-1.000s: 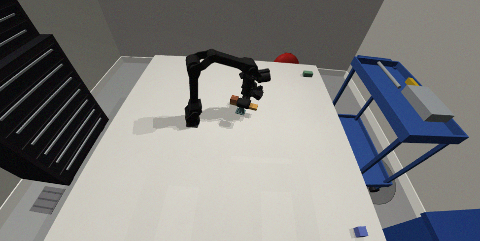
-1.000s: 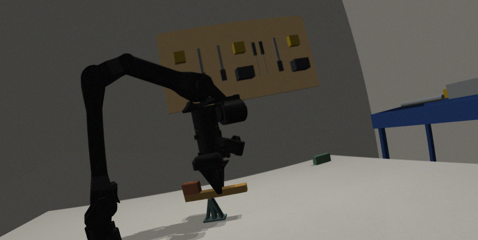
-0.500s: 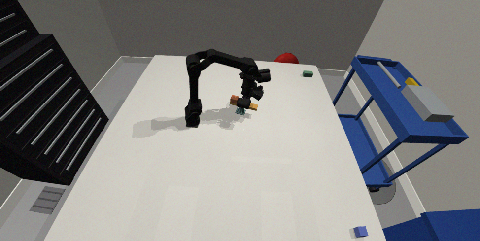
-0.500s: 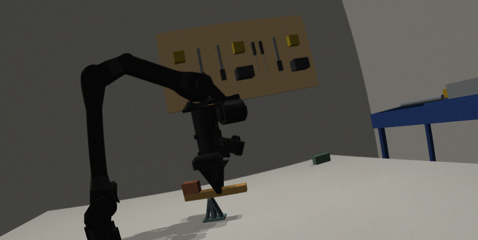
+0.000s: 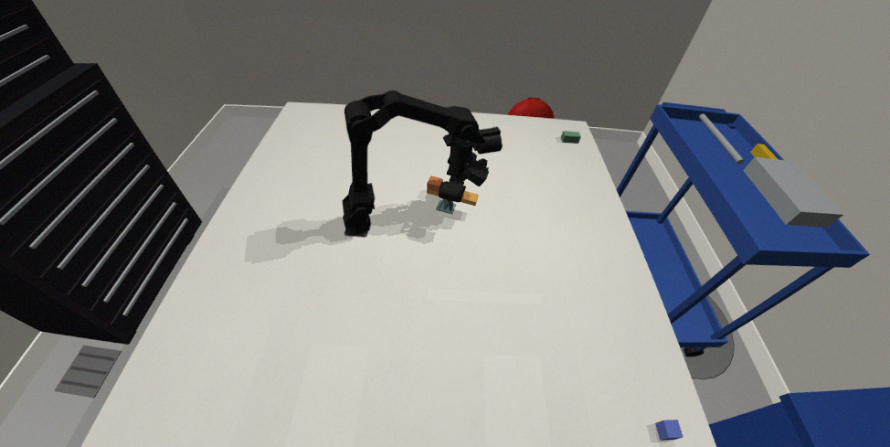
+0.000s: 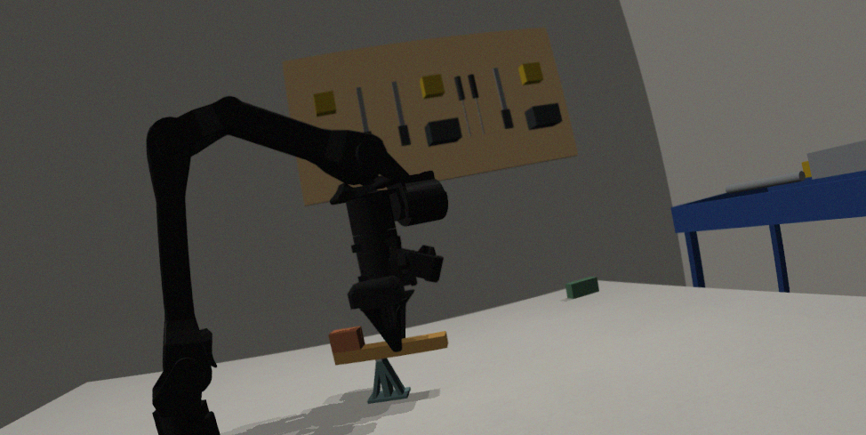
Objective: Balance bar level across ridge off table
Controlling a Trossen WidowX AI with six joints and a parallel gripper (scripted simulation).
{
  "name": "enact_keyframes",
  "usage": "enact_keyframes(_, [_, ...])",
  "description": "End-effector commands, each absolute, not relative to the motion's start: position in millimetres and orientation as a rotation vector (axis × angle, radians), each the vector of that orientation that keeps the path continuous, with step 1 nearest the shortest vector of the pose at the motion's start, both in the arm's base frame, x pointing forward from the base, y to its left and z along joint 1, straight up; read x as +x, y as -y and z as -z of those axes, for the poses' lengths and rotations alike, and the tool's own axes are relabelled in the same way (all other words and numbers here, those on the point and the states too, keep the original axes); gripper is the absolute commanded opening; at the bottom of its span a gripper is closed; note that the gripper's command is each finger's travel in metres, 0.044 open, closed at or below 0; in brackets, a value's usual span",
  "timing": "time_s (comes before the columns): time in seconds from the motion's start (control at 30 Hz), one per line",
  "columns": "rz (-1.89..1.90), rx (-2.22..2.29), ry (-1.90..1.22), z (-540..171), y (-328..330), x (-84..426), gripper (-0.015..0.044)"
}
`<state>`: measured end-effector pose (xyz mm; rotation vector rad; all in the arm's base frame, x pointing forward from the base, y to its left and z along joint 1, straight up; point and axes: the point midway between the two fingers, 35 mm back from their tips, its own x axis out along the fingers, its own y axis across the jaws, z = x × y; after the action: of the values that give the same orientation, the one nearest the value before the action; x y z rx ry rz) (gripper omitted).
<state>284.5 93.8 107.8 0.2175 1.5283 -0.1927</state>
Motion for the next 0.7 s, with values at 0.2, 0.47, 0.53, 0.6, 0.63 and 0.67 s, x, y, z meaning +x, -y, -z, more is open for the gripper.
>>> enact_keyframes(0.2, [0.193, 0.217, -1.529, -107.7, -93.8, 284.4, 0.0000])
enact_keyframes(0.47, [0.193, 0.217, -1.529, -107.7, -93.8, 284.4, 0.0105])
enact_keyframes(0.53, [0.193, 0.217, -1.529, -107.7, -93.8, 284.4, 0.0157])
enact_keyframes(0.6, [0.193, 0.217, -1.529, -107.7, -93.8, 284.4, 0.0167])
enact_keyframes(0.63, [0.193, 0.217, -1.529, -107.7, -93.8, 284.4, 0.0167])
enact_keyframes(0.67, [0.193, 0.217, -1.529, -107.7, -93.8, 284.4, 0.0167])
